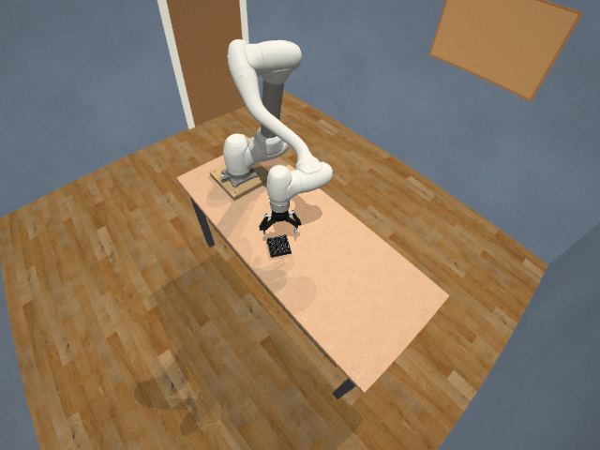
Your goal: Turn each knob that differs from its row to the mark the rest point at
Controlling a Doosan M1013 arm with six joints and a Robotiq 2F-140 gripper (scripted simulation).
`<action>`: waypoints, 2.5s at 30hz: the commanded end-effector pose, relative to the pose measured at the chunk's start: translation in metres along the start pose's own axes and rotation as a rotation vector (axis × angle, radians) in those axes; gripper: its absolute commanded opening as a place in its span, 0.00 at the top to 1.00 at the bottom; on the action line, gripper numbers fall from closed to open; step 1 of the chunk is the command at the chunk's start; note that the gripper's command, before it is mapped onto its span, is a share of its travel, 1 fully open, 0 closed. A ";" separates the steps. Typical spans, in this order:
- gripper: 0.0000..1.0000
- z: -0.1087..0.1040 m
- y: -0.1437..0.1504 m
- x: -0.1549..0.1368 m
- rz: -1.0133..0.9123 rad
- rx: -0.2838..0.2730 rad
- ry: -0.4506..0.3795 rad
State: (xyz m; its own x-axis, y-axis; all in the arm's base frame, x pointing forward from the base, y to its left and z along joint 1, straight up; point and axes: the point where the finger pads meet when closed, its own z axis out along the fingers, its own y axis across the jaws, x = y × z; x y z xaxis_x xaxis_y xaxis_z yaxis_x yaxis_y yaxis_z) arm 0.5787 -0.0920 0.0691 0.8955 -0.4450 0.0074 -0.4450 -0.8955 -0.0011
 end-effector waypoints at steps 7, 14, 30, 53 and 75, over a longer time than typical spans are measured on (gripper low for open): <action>0.00 0.000 0.001 -0.003 0.003 0.003 -0.004; 0.00 0.000 0.001 -0.003 0.003 0.003 -0.004; 0.00 0.000 0.001 -0.003 0.003 0.003 -0.004; 0.00 0.000 0.001 -0.003 0.003 0.003 -0.004; 0.00 0.000 0.002 -0.024 0.002 0.002 -0.003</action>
State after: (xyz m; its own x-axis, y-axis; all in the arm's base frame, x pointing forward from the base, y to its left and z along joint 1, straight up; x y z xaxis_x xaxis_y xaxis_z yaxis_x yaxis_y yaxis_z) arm 0.5632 -0.0877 0.0691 0.8956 -0.4448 0.0033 -0.4448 -0.8957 -0.0002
